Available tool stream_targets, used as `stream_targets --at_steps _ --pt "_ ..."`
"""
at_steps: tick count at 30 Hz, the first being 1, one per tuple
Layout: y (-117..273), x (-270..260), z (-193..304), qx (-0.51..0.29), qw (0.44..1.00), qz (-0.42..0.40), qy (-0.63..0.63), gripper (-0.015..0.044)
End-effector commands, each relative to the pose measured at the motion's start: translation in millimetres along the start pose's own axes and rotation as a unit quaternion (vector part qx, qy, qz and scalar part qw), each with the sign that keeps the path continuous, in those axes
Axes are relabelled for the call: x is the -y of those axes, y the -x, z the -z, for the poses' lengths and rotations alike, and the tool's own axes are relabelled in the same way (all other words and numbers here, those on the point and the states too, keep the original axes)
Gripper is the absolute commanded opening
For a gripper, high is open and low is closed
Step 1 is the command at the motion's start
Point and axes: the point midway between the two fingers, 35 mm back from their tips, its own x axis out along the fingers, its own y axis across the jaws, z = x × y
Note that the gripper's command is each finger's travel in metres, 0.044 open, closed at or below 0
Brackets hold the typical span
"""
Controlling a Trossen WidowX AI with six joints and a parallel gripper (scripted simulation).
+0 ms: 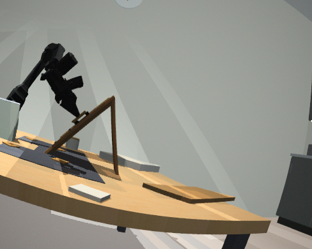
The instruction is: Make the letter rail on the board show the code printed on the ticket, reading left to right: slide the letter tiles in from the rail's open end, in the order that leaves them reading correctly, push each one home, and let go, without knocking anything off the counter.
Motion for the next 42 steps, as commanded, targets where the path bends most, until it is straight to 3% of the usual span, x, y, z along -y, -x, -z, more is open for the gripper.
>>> stream_targets --at_steps 1,42 --pt "0 -1 -1 0.002 1.000 -0.001 0.004 0.0000" --pt "1 -21 -2 0.002 1.000 -0.002 0.003 0.0000"
